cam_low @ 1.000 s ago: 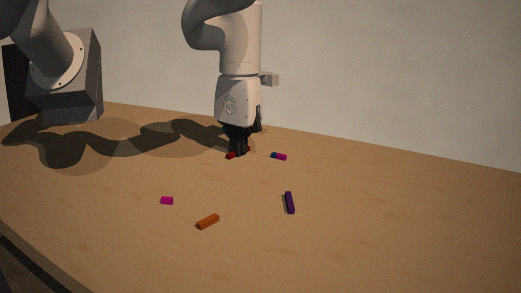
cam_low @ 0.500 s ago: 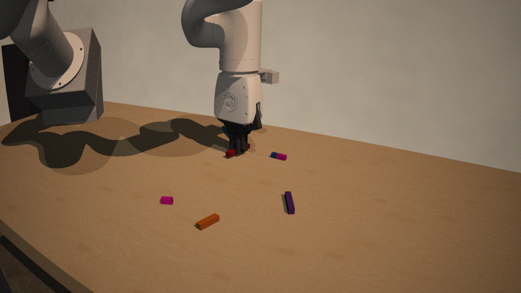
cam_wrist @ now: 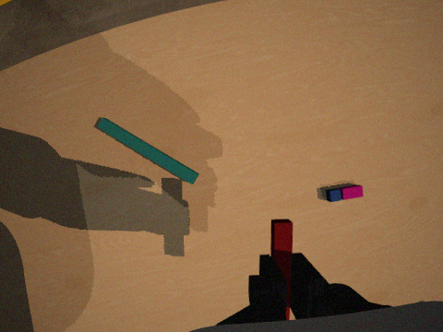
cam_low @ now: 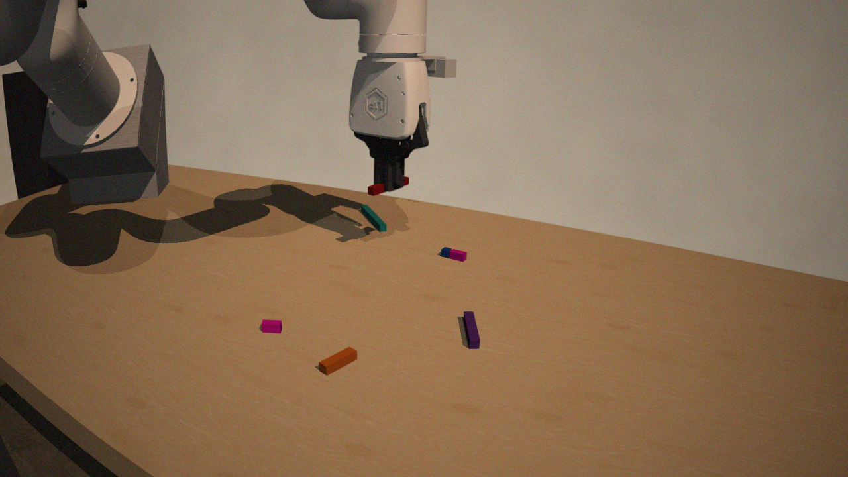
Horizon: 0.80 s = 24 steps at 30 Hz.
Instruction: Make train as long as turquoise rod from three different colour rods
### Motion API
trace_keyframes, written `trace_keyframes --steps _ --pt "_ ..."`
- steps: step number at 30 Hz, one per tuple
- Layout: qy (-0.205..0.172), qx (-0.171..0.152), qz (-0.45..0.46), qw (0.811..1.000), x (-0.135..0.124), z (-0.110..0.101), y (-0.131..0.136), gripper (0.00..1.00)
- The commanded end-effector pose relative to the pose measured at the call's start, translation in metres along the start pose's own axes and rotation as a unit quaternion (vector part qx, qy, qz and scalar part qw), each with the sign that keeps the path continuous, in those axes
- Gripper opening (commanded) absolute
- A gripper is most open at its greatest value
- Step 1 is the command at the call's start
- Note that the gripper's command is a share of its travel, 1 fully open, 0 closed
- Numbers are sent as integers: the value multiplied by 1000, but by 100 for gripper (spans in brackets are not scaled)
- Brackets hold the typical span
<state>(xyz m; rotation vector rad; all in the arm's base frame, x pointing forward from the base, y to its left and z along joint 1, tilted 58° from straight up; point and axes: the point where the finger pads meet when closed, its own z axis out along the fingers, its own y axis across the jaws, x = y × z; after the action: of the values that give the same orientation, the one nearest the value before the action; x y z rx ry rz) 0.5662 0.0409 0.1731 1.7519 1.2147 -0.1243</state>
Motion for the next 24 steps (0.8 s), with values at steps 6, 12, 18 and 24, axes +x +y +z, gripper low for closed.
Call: trace_keyframes --steps 6,12,18,24 --pt "0 0 0 1000 0 -15 0 4" --pt "0 0 0 1000 0 -15 0 4" --pt "0 0 61 998 5 -15 12 4" --pt "-1 -1 189 982 15 -15 35 4"
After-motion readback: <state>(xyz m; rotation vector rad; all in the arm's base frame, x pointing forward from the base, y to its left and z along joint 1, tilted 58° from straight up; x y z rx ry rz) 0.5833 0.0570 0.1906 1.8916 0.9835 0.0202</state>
